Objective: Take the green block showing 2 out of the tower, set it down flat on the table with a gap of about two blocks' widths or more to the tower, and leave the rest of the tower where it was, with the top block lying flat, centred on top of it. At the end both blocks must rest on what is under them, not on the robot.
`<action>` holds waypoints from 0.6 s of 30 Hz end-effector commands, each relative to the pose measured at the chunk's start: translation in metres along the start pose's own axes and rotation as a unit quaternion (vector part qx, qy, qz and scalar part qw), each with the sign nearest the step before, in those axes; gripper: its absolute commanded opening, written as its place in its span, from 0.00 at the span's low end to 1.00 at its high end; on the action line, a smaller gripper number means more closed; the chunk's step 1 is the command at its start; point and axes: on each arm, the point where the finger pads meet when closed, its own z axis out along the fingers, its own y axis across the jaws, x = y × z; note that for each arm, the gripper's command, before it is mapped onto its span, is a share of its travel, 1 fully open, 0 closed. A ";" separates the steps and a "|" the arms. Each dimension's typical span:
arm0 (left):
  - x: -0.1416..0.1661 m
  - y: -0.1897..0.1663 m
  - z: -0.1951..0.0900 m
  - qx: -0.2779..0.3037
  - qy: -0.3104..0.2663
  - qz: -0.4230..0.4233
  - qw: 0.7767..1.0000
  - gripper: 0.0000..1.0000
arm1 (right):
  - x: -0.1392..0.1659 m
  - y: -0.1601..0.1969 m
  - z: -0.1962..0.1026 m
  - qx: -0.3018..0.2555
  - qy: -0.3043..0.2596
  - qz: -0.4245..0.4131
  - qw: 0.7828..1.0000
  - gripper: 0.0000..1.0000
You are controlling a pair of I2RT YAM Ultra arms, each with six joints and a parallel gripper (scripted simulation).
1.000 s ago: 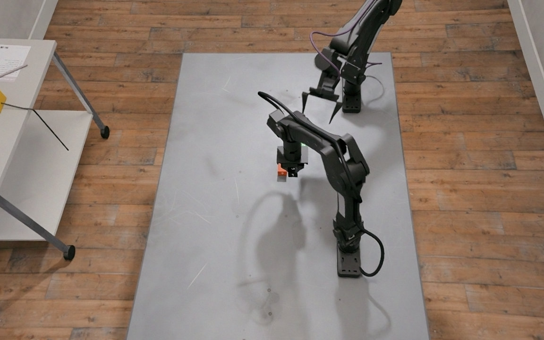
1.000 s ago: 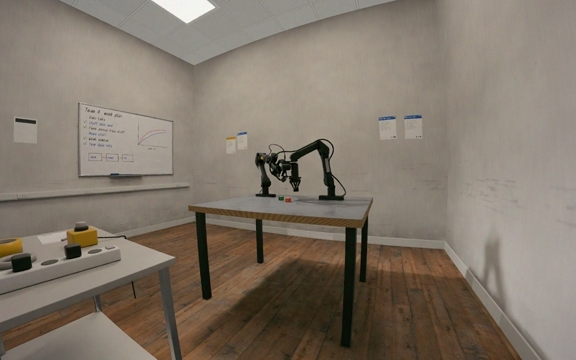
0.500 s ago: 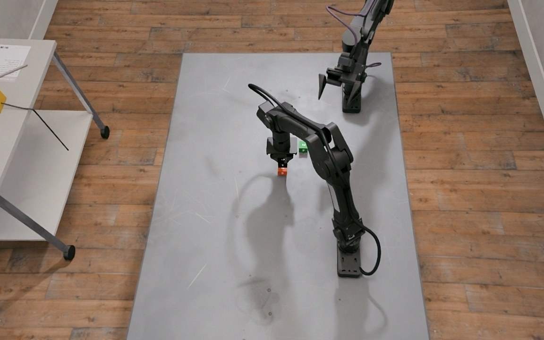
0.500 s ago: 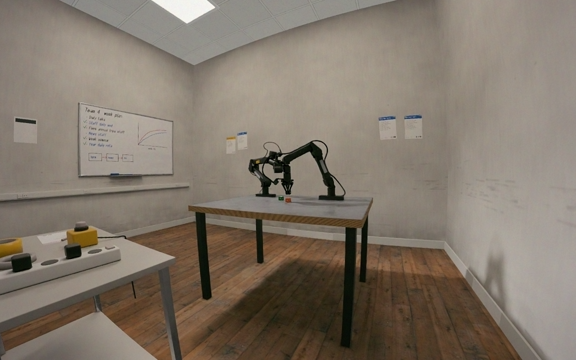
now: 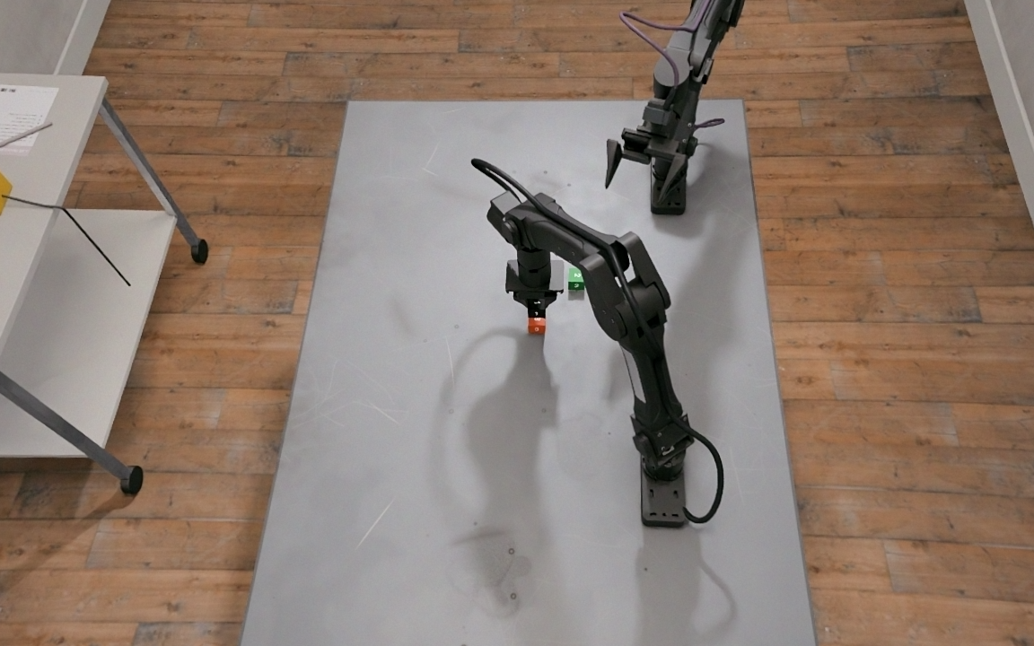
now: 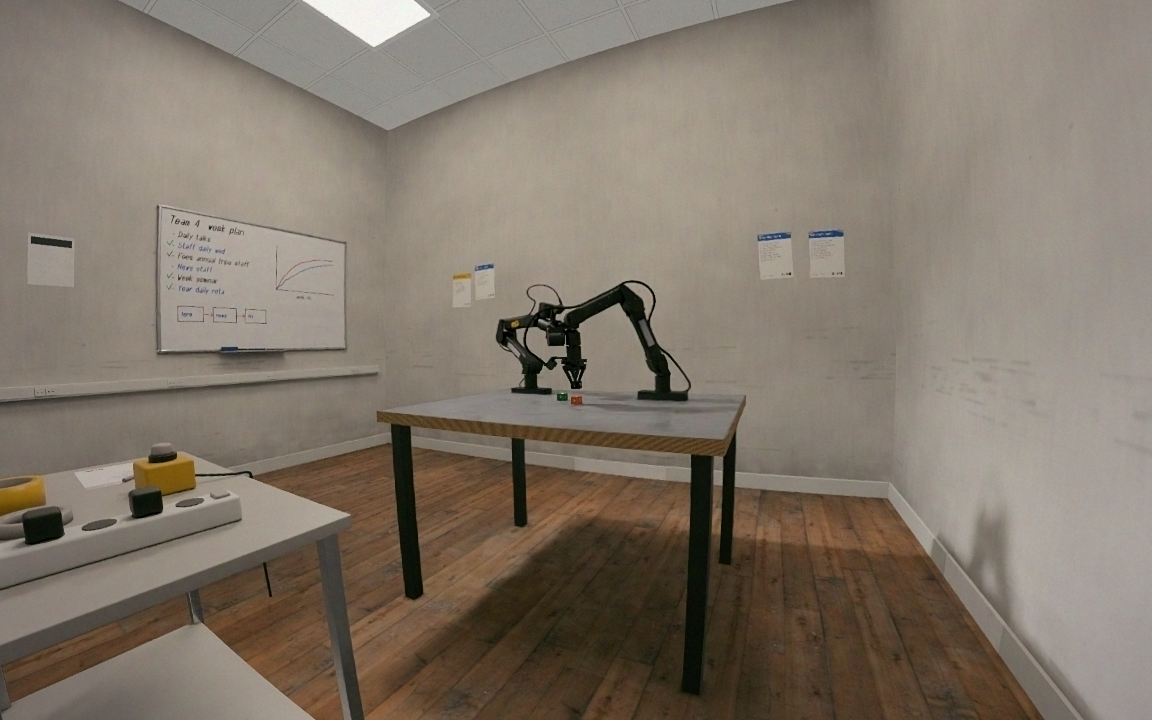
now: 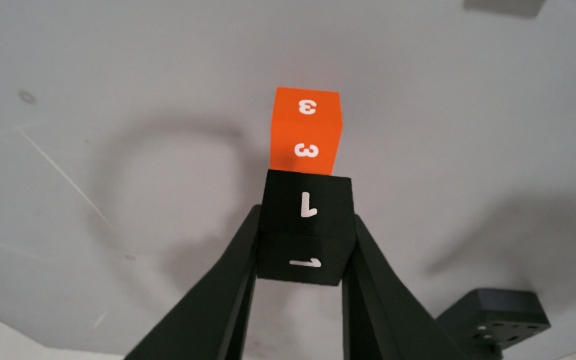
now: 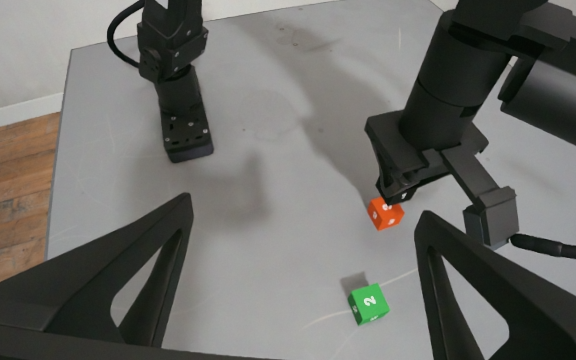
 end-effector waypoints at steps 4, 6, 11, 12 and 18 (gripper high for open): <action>-0.002 0.004 0.012 -0.002 -0.003 0.000 1.000 0.27 | -0.010 0.002 -0.005 -0.002 -0.023 0.004 1.000 1.00; -0.002 0.004 0.014 -0.002 -0.003 0.000 1.000 0.27 | -0.010 0.002 -0.005 -0.002 -0.023 0.004 1.000 1.00; -0.002 0.003 0.018 -0.002 -0.003 0.000 1.000 0.27 | -0.010 0.002 -0.005 -0.002 -0.023 0.004 1.000 1.00; -0.002 0.003 0.018 -0.002 -0.003 0.000 1.000 0.27 | -0.010 0.002 -0.005 -0.002 -0.023 0.004 1.000 1.00; -0.002 0.003 0.021 -0.002 -0.003 0.000 1.000 0.27 | -0.010 0.002 -0.005 -0.002 -0.023 0.004 1.000 1.00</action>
